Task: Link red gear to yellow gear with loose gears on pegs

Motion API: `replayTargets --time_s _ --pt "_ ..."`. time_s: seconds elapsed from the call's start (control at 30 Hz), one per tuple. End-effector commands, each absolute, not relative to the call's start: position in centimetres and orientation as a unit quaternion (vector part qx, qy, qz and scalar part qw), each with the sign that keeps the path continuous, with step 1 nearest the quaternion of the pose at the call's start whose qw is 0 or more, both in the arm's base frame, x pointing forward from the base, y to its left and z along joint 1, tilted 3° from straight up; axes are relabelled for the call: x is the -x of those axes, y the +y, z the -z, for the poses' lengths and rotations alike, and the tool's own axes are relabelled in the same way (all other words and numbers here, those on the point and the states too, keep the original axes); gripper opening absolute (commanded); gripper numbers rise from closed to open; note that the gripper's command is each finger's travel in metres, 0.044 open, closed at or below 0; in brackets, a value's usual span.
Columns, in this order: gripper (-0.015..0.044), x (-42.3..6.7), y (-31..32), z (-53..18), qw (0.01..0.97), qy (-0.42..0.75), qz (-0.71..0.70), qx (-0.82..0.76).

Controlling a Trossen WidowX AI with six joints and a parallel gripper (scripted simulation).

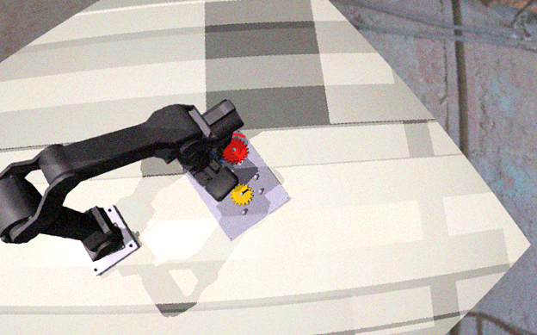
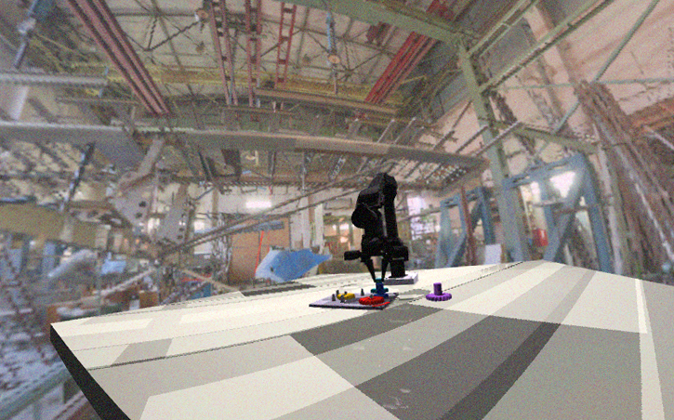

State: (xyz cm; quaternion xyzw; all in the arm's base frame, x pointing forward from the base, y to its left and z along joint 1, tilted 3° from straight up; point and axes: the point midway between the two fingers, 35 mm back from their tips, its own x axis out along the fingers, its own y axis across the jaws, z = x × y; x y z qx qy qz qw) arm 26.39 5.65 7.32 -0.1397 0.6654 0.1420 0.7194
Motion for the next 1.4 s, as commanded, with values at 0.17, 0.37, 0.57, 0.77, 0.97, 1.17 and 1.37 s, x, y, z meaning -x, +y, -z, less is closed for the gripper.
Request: replayTargets --time_s 0.17,0.37,0.57,0.77,0.97,1.17,1.37 --pt "0.0000 -26.32 5.59 -7.08 0.726 0.673 -0.103 0.095" --pt "0.0000 -26.39 5.67 -6.92 0.721 0.668 -0.134 0.129" --pt "0.0000 -26.33 5.73 -6.77 0.711 0.658 -0.176 0.174" --pt "0.0000 -26.28 5.66 -6.65 0.700 0.646 -0.215 0.216" --pt "0.0000 -26.38 5.61 -6.50 0.696 0.642 -0.226 0.229" --pt "0.0105 -26.39 5.63 -6.55 0.701 0.648 -0.211 0.212" --pt "0.0140 -26.35 5.64 -7.15 0.709 0.656 -0.182 0.181"
